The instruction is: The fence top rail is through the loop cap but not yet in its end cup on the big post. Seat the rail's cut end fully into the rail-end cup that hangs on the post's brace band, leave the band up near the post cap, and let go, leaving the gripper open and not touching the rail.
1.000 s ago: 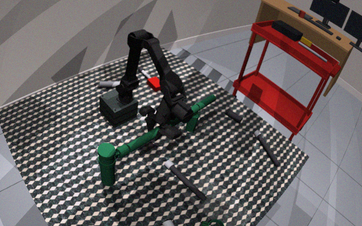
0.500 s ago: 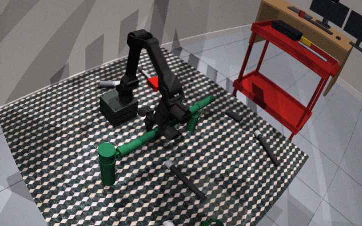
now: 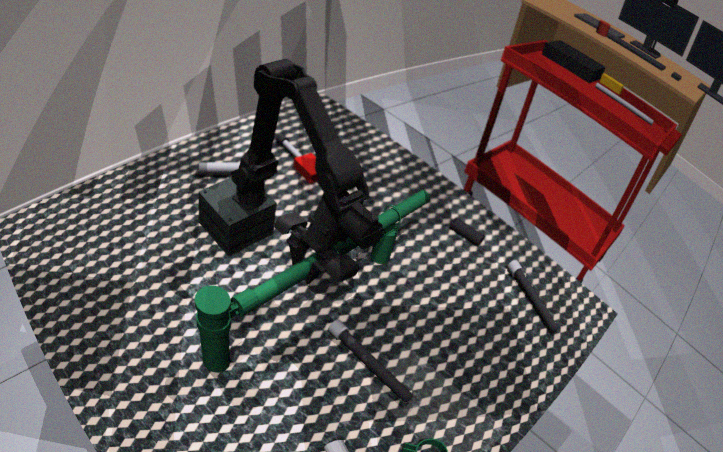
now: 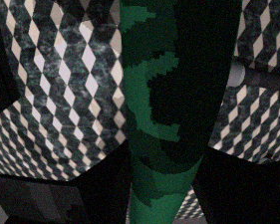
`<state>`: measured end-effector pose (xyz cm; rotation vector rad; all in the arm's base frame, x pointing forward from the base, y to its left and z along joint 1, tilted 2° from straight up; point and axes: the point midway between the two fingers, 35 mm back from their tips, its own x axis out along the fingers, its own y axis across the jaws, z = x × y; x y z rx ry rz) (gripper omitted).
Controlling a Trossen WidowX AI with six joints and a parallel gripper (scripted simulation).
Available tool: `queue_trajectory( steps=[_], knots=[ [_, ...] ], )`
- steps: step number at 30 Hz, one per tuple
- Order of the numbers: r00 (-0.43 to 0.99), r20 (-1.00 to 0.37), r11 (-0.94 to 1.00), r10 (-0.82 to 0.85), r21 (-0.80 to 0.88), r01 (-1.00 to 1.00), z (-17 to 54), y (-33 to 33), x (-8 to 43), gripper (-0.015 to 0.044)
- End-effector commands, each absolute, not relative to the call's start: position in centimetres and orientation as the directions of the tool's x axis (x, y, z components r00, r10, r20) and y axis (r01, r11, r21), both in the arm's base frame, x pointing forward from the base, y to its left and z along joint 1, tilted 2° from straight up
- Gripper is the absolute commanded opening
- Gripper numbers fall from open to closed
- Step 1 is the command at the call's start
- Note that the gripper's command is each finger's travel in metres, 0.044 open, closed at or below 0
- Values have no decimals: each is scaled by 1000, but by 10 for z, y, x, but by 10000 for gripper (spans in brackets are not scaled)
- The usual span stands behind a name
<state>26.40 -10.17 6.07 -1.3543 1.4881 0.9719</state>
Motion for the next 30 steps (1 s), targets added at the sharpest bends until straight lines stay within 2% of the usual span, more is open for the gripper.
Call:
queue_trajectory(
  steps=[1,30],
  knots=[
    [-23,-947,103,-321,-11,-995,62,-105,263,0],
    [-23,-951,103,-309,-9,-995,61,-102,263,0]
  ],
)
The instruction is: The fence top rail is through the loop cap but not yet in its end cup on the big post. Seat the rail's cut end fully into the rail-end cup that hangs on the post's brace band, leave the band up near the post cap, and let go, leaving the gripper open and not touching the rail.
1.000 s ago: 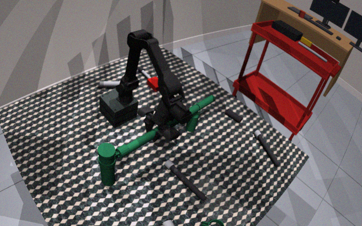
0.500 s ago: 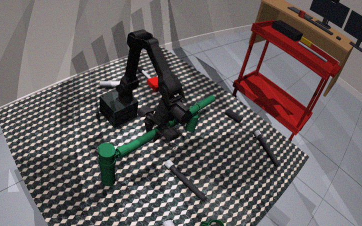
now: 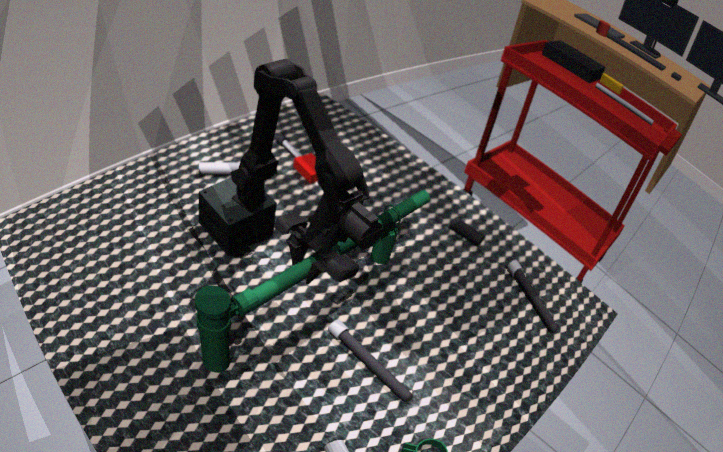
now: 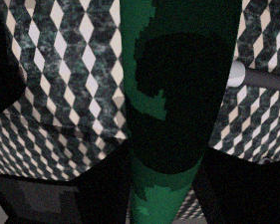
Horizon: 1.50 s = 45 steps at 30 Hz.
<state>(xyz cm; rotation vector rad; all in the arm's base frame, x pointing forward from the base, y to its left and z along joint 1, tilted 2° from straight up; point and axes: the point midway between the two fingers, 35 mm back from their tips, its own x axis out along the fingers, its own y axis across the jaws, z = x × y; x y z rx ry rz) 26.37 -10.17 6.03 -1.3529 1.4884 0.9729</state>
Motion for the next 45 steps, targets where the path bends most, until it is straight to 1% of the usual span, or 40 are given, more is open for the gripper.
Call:
queue_trajectory(
  steps=[1,45],
  knots=[
    [-23,-951,104,-309,-9,-995,61,-103,263,0],
    [-27,-949,115,-314,-9,-993,62,-108,259,0]
  ],
)
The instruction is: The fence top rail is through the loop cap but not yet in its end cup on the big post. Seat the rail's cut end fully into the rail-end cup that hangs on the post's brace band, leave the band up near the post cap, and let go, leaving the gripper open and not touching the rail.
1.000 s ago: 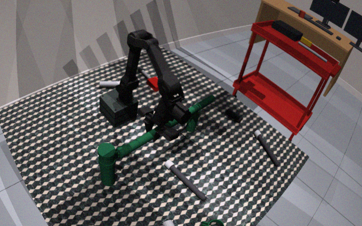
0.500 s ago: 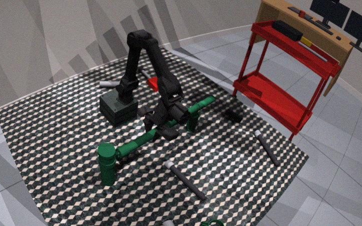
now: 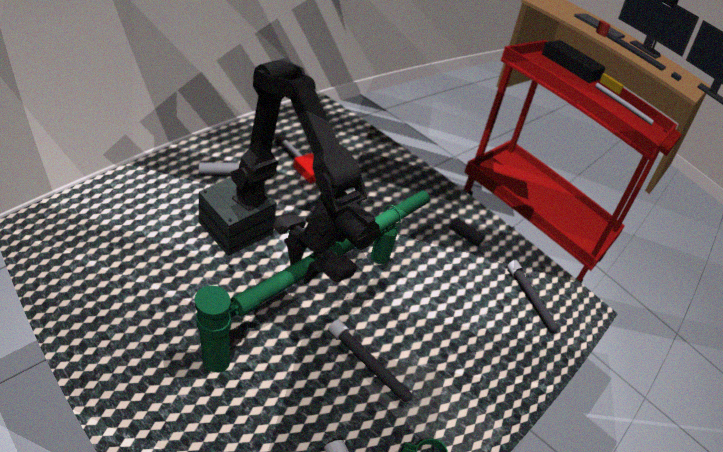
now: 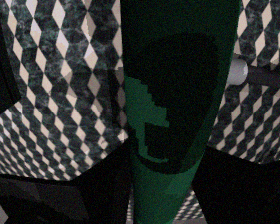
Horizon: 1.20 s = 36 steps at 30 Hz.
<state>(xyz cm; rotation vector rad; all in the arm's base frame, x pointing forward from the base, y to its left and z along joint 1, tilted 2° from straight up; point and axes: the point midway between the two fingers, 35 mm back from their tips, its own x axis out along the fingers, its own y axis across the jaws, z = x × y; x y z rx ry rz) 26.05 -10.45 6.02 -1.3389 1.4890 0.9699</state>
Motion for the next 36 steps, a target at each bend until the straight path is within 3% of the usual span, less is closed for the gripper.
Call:
queue_trajectory(
  steps=[1,36],
  knots=[
    [-27,-949,115,-314,-9,-993,62,-108,259,0],
    [-26,-953,112,-303,-9,-994,62,-118,259,0]
  ],
)
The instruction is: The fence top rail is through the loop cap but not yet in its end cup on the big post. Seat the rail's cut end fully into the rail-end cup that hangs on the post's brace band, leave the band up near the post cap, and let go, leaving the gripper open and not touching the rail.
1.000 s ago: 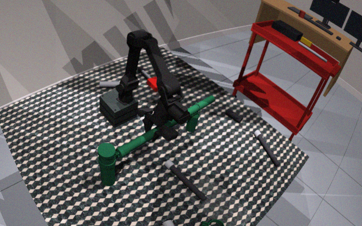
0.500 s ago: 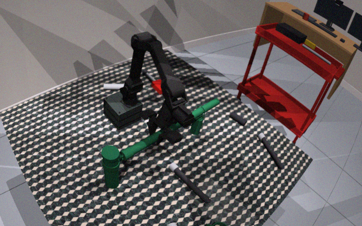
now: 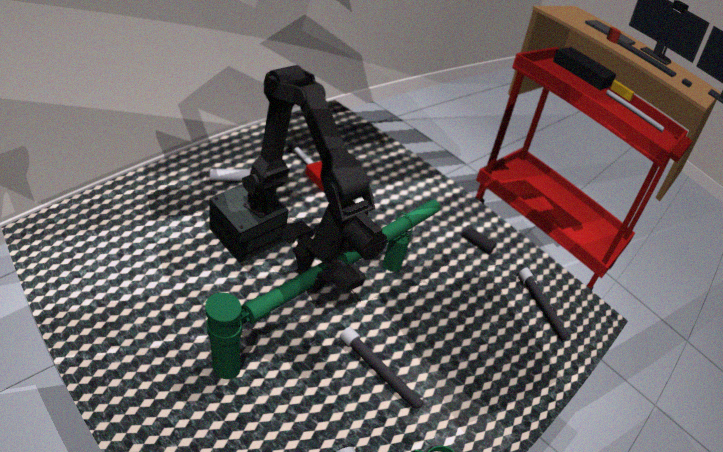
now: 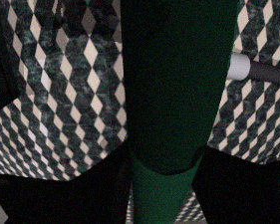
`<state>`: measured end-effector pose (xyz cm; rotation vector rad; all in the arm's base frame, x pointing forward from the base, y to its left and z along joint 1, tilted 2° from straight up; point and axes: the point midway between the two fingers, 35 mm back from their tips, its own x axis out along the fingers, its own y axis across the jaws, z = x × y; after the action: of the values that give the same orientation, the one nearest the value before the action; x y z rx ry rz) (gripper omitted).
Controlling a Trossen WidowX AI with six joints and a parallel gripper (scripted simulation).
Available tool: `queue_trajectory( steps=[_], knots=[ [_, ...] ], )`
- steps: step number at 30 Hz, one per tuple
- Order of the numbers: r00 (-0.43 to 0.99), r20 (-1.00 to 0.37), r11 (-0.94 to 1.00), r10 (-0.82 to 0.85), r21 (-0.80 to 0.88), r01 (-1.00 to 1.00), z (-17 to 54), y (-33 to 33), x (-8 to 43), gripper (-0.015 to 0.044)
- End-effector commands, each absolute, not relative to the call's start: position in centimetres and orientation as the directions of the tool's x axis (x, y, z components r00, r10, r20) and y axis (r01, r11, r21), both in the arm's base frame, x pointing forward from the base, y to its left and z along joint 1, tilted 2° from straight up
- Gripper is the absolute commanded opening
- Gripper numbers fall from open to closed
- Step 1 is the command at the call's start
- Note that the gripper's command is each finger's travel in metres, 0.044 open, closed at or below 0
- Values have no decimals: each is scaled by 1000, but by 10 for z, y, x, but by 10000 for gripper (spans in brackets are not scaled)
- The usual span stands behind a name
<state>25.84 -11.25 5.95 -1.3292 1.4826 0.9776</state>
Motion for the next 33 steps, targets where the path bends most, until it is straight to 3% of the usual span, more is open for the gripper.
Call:
queue_trajectory(
  steps=[1,33],
  knots=[
    [-26,-953,112,-303,-9,-994,62,-119,259,0],
    [-26,-952,112,-305,-9,-994,67,-139,259,0]
  ],
)
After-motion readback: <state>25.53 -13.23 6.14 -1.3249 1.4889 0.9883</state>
